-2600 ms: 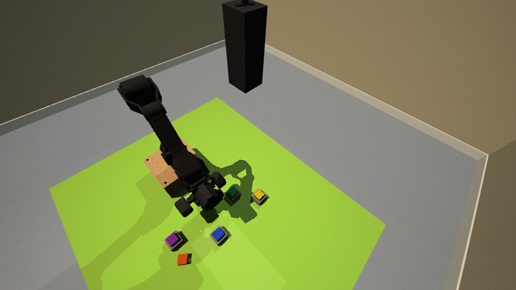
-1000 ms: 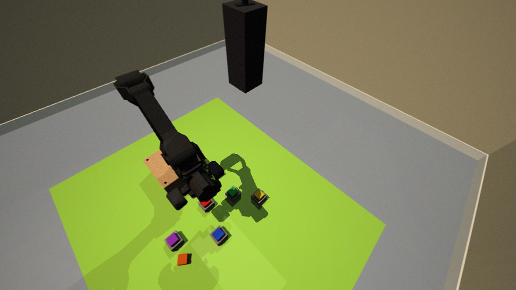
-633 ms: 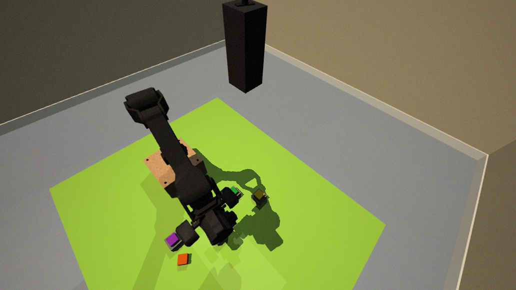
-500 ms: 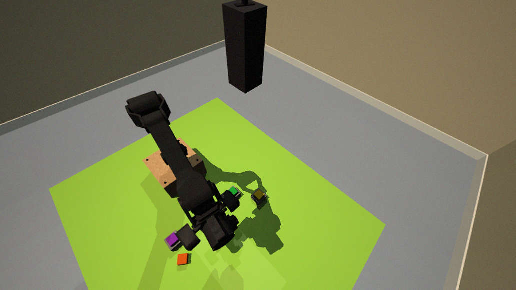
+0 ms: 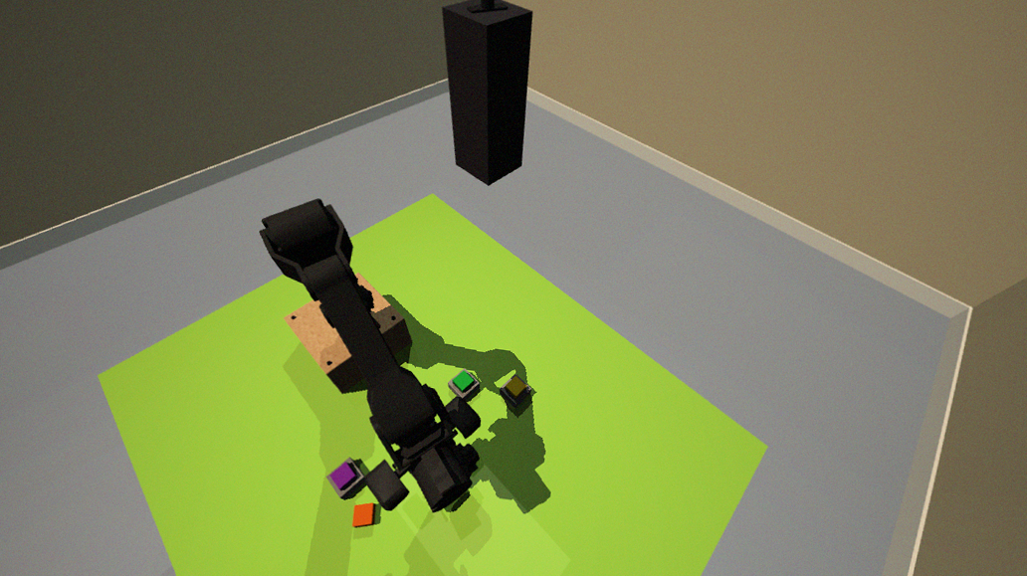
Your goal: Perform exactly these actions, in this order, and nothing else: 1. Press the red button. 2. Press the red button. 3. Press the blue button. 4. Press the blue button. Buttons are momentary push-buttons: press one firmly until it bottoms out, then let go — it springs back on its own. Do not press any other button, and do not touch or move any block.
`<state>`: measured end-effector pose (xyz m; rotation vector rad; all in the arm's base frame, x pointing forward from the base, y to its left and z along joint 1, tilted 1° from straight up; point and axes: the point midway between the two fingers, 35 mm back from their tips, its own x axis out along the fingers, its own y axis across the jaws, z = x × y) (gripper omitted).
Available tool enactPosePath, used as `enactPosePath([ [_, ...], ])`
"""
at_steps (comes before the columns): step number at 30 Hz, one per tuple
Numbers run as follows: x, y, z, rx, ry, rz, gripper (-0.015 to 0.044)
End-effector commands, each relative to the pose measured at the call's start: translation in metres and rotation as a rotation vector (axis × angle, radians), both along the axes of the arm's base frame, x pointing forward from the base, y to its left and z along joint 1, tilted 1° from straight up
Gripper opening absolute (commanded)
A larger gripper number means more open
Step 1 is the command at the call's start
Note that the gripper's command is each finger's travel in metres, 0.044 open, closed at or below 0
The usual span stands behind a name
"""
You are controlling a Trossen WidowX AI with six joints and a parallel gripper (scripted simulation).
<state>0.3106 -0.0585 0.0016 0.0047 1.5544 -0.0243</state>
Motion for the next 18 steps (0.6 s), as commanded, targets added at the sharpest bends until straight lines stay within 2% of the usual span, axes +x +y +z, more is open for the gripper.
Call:
enactPosePath([
  [1, -0.002, 0.000, -0.009, -0.003, 0.010, 0.005, 0.0020],
  [18, -0.003, -0.001, -0.035, -0.003, 0.010, 0.005, 0.0020],
])
